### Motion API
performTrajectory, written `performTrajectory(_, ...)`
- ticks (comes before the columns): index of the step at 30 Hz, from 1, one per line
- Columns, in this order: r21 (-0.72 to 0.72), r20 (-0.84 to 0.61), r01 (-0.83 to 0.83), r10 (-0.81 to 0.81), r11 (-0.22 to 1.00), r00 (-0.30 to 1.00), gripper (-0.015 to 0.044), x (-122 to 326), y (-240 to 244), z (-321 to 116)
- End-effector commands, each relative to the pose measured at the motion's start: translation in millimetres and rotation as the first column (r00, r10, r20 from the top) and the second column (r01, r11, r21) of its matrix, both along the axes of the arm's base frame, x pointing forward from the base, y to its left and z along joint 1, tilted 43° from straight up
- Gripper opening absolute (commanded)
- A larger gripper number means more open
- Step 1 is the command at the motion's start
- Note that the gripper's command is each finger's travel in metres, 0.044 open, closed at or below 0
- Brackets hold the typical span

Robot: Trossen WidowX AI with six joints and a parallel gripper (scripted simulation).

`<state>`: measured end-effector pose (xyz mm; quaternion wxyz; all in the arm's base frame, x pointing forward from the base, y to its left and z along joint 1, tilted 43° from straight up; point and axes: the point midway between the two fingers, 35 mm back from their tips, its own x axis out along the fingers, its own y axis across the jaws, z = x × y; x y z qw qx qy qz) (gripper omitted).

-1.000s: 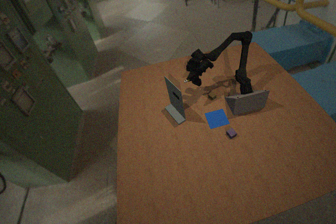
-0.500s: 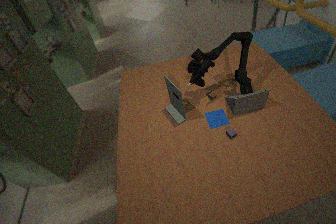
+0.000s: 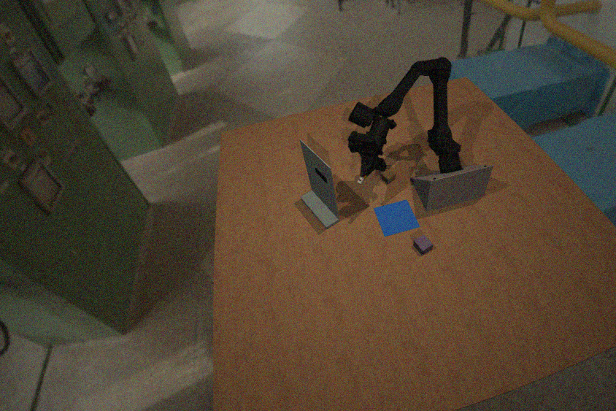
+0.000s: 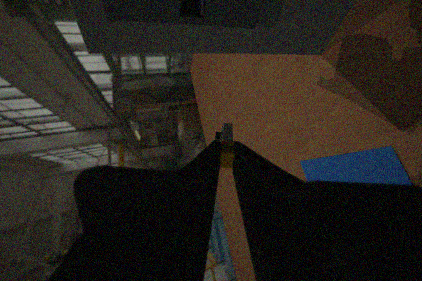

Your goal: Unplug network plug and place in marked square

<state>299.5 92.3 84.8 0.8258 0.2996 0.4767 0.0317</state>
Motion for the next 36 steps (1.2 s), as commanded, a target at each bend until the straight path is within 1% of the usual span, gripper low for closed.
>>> performTrajectory(1, -0.060, -0.070, 0.001, -0.005, 0.998, 0.998, 0.0000, -9.4, 2.6, -19.4)
performTrajectory(14, -0.292, -0.240, -0.060, -0.013, 0.954, 0.971, 0.0000, -44.7, 5.9, -68.0)
performTrajectory(26, -0.513, -0.338, -0.164, -0.023, 0.843, 0.941, 0.0000, -78.0, -1.8, -97.6)
performTrajectory(36, -0.525, -0.342, -0.171, -0.023, 0.834, 0.939, 0.0000, -78.7, -6.2, -103.3)
